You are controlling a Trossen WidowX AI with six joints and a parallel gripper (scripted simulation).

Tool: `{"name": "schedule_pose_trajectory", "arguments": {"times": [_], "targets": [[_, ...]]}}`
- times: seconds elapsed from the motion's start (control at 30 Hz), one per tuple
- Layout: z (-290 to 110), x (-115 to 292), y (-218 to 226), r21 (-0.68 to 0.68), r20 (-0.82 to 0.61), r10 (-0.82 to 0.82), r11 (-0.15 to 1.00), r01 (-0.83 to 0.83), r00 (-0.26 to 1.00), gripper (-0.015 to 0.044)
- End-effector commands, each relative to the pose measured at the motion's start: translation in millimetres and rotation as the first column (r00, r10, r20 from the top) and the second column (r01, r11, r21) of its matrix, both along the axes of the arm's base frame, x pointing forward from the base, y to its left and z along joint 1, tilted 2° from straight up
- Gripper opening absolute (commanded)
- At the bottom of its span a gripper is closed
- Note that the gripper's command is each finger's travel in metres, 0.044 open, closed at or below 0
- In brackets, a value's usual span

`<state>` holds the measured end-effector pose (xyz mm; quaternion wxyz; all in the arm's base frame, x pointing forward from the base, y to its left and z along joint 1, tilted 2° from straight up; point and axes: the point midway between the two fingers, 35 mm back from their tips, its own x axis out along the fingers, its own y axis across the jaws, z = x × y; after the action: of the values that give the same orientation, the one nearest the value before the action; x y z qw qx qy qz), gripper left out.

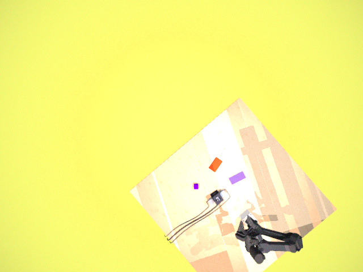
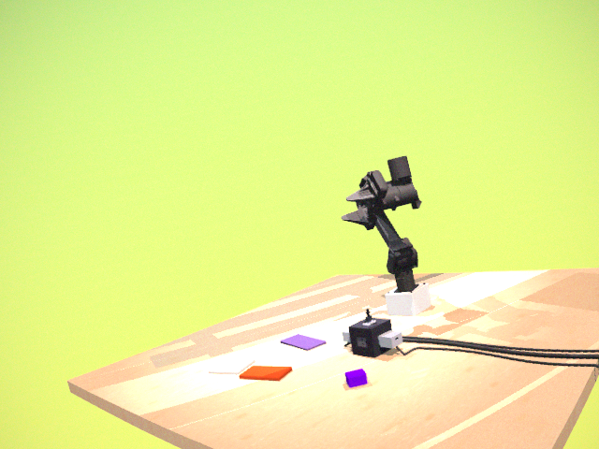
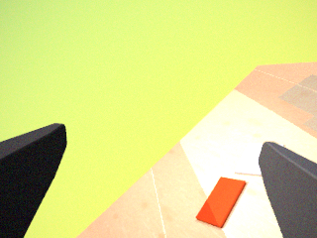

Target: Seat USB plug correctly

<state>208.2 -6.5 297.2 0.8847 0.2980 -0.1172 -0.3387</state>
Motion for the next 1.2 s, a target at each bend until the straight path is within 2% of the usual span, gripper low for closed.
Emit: {"name": "schedule_pose_trajectory", "arguments": {"times": [0.0,0.17,0.27,0.37,0.5,0.63,0.73,0.8,1.17], "targets": [[0.4,2.1,1.1,-0.001,-0.001,0.006,1.0,-0.006,1.0,0.0426],[-6.0,56.8,27.0,0.034,-0.09,0.152,0.988,-0.149,0.984,0.044],[-28.4,90.5,37.6,0.147,-0.194,0.23,0.968,-0.203,0.954,0.044],[-58.3,115.8,42.7,0.305,-0.303,0.279,0.934,-0.185,0.911,0.044],[-103.3,134.8,43.0,0.534,-0.439,0.307,0.845,-0.03,0.844,0.044],[-146.4,137.2,39.4,0.703,-0.568,0.29,0.657,0.271,0.77,0.044],[-172.3,129.2,37.0,0.725,-0.669,0.254,0.432,0.537,0.699,0.044],[-180.5,124.8,36.4,0.699,-0.713,0.236,0.317,0.641,0.661,0.044],[-181.7,119.6,36.3,0.694,-0.718,0.234,0.301,0.654,0.655,0.044]]}}
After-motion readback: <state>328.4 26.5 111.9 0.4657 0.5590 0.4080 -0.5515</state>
